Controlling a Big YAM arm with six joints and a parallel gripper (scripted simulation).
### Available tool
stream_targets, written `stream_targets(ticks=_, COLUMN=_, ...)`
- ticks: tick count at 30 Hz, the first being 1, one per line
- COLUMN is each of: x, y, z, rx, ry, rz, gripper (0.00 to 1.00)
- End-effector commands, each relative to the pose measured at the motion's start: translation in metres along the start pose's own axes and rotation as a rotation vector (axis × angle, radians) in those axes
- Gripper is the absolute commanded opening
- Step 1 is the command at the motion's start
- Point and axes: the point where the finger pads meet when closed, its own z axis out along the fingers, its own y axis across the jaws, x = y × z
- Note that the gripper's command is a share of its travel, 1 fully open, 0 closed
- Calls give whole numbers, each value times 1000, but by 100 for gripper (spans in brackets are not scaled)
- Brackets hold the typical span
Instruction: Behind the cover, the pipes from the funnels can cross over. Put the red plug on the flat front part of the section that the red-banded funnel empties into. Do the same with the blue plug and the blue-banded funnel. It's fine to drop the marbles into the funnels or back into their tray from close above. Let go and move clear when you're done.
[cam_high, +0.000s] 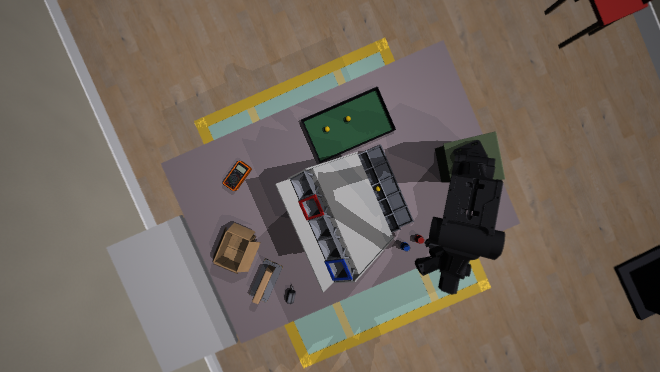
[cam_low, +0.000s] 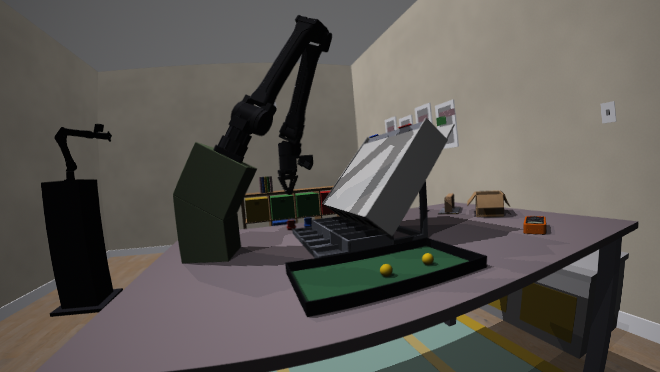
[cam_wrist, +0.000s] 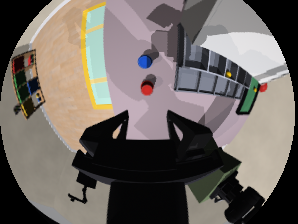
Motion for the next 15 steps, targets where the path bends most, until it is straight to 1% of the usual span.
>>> stream_targets(ticks=1, x=-1, y=9, z=4, rx=-8, ry=-1, rz=3, gripper=63)
stream_targets(ticks=3, x=-4, y=4, z=10, rx=-1, ry=1, rz=4, gripper=63)
stream_targets(ticks=6, x=-4, y=4, z=19, rx=-1, ry=1, rz=4, gripper=63)
stream_targets(ticks=9, x=-5, y=7, z=33, rx=-5, ry=-1, rz=6, gripper=63)
stream_targets(ticks=14, x=-3, y=5, z=63, rx=-2, ry=1, rz=4, gripper=63)
stream_targets(ticks=15, x=-3, y=5, z=63, rx=-2, ry=1, rz=4, gripper=63)
